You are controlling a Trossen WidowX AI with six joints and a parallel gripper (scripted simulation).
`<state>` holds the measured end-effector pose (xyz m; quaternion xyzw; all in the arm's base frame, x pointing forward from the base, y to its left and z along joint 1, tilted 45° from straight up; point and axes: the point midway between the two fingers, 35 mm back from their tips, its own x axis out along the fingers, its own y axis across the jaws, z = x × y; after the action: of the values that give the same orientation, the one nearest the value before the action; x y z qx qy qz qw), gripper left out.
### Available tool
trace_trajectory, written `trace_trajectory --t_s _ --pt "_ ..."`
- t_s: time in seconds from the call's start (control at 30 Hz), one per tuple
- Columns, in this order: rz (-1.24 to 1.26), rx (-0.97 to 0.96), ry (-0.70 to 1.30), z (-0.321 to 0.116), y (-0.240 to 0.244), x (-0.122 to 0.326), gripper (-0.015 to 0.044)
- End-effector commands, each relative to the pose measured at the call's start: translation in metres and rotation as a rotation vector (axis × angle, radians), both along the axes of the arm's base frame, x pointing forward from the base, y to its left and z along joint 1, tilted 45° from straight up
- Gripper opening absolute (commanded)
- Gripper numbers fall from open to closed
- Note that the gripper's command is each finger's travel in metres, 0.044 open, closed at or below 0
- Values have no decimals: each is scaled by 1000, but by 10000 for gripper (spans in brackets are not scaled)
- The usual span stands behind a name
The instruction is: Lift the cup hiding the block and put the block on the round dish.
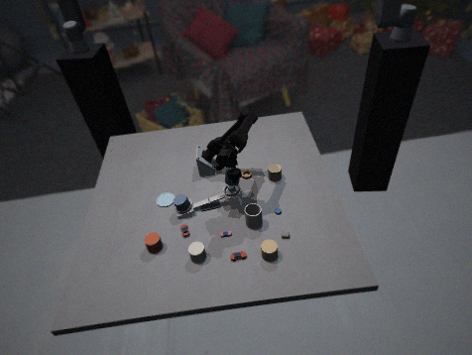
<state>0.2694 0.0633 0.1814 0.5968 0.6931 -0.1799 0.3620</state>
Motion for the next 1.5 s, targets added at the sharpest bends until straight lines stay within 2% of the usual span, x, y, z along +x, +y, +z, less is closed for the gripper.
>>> trace_trajectory --t_s 0.0,0.4,1.47 --pt "-4 -5 -10 5 -6 1 0" --pt "-9 -4 -15 17 -16 -2 0" --pt "-6 1 -6 13 -11 -2 0"
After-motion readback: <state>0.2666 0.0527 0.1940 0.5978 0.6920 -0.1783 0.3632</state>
